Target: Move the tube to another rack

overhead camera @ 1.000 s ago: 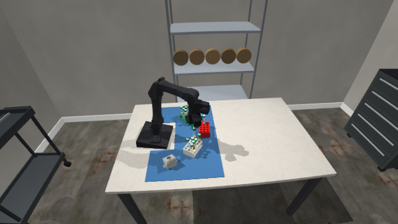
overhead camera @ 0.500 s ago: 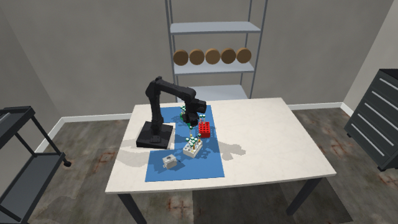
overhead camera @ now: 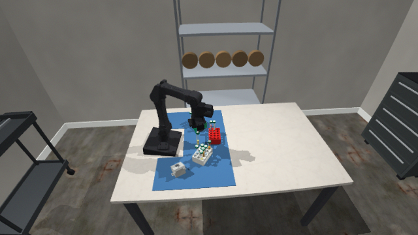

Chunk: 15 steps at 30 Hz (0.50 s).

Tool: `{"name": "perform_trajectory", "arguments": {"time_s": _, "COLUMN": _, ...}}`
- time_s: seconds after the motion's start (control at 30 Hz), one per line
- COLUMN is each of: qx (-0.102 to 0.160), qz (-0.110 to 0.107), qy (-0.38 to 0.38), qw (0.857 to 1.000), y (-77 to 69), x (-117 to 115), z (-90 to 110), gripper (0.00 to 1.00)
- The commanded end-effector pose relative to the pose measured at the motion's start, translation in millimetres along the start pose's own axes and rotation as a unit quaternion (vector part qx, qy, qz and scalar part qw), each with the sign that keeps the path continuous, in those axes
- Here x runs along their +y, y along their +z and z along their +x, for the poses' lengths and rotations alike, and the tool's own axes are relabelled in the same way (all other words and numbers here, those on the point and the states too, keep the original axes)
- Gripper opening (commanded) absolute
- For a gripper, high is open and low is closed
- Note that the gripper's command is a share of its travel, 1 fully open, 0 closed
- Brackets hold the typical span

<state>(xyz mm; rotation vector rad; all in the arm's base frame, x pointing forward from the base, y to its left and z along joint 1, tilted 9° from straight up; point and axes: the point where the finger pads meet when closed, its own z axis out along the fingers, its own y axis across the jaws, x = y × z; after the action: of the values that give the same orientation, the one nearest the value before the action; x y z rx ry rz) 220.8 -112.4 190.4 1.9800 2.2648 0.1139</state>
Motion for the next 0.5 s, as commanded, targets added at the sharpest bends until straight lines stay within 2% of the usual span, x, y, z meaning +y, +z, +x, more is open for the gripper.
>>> {"name": "perform_trajectory", "arguments": {"time_s": 0.0, "qx": -0.008, "qz": -0.008, "qy": 0.0, "qw": 1.0, "y": -5.6, "x": -2.1, "z": 1.4, "gripper": 0.0}}
{"name": "perform_trajectory", "arguments": {"time_s": 0.47, "qx": -0.008, "qz": -0.008, "qy": 0.0, "qw": 1.0, "y": -5.9, "x": -13.4, "z": 16.5, "gripper": 0.0}}
